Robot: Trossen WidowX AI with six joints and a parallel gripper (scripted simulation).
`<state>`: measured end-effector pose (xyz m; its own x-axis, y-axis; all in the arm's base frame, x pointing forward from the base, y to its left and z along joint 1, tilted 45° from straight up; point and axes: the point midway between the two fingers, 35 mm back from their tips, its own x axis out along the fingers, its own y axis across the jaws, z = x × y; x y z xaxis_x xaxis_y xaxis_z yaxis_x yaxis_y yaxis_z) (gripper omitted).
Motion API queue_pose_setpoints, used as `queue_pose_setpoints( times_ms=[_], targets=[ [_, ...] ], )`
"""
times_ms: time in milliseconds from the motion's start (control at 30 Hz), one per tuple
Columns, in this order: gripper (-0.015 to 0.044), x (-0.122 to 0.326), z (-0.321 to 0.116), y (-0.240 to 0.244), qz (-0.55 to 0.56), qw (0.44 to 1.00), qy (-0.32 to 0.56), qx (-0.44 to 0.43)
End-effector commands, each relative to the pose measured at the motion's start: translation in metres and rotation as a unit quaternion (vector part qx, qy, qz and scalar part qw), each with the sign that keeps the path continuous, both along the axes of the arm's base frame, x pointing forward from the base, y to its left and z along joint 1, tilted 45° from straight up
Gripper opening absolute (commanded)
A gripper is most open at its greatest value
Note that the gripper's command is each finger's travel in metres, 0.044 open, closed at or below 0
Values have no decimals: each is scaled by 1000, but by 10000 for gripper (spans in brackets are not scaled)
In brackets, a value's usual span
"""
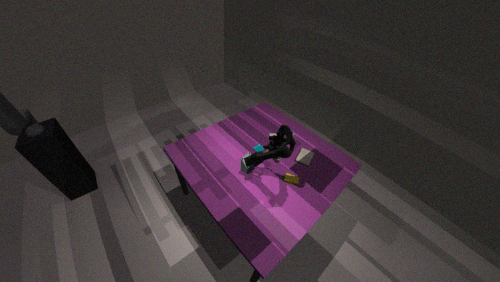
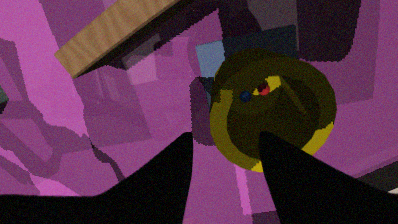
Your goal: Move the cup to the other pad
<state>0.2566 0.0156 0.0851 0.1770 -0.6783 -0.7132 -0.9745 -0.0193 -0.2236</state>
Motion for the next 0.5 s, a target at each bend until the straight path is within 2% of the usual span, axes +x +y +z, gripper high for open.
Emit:
queue_pose_setpoints(
  times_ms=[0,467],
  targets=[
    [167,0,-5,-6,1,1000,3,-4],
    [167,4,-21,-21,1,1000,3,-4]
  ],
)
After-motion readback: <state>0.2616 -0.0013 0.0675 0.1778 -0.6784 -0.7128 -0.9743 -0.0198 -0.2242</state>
